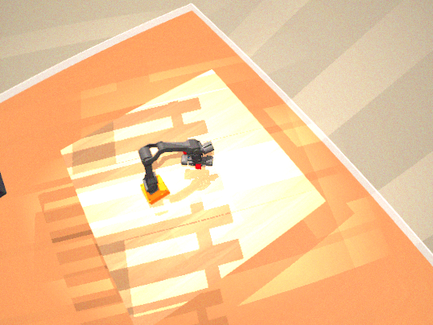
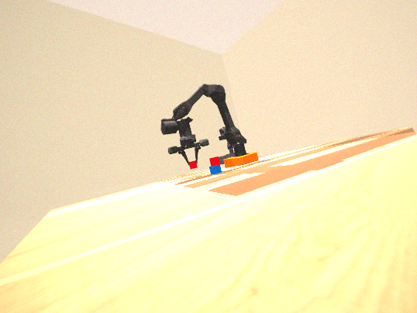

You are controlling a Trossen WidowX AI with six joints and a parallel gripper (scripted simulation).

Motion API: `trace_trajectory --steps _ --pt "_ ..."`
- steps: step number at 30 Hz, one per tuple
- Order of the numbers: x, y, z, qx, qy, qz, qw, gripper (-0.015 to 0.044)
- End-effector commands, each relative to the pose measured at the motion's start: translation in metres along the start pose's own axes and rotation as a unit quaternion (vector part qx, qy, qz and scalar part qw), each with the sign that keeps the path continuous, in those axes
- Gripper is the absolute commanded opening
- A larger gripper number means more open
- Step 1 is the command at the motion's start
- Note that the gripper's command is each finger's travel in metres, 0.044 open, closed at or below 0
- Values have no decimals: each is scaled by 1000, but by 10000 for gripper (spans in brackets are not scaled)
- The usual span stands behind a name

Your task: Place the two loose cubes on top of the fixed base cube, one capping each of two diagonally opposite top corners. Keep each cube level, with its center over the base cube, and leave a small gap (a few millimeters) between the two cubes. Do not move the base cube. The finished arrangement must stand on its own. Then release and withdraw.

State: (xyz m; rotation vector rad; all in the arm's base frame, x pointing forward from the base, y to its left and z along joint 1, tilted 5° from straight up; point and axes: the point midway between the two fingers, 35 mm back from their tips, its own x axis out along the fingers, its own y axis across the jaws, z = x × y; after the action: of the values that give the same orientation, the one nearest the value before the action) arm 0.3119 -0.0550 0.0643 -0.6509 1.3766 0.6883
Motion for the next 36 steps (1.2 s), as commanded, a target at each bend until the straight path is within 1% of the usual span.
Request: trace_trajectory --steps 1,17,22,36 --pt "-17 -1 0 -2 -3 -4 1000 105" --pt "-66 4 -2 -2 -3 -4 1000 105" --pt "-67 5 -1 -2 -3 -4 1000 105" --pt "-62 39 29 -15 -3 -3 1000 105"
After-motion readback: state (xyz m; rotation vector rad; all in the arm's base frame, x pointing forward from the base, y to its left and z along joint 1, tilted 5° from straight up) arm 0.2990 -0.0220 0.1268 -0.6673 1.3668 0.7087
